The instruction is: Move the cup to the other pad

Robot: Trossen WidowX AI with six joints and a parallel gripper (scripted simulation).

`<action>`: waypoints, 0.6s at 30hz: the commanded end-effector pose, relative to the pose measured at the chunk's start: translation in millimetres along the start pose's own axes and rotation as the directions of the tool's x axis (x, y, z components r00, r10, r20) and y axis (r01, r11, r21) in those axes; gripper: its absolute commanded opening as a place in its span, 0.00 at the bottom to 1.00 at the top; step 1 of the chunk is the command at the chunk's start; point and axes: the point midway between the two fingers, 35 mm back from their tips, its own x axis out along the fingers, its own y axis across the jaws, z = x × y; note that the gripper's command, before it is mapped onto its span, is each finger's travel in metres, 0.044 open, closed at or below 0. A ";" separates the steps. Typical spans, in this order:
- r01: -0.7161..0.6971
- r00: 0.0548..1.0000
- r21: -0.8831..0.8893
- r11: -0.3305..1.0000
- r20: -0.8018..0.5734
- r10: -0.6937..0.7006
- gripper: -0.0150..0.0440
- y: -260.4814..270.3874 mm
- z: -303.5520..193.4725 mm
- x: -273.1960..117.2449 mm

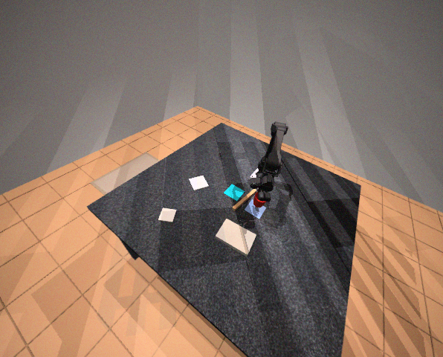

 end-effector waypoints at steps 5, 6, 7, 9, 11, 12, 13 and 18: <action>0.000 1.000 0.000 1.000 0.000 0.000 0.25 0.0 0.1 0.3; 0.000 1.000 0.000 1.000 0.000 0.000 0.25 0.0 0.1 0.3; 0.000 1.000 0.000 1.000 0.000 0.000 0.25 0.0 0.1 0.3; 0.000 1.000 0.000 1.000 0.000 0.000 0.25 0.0 0.1 0.3; 0.000 1.000 0.000 1.000 0.000 0.000 0.25 0.0 0.1 0.3; 0.000 1.000 0.000 1.000 0.000 0.000 0.25 0.0 0.1 0.3; 0.000 1.000 0.000 1.000 0.000 0.000 0.25 -0.2 0.4 0.3; 0.000 1.000 0.001 1.000 0.001 0.000 0.25 -3.9 5.7 -0.1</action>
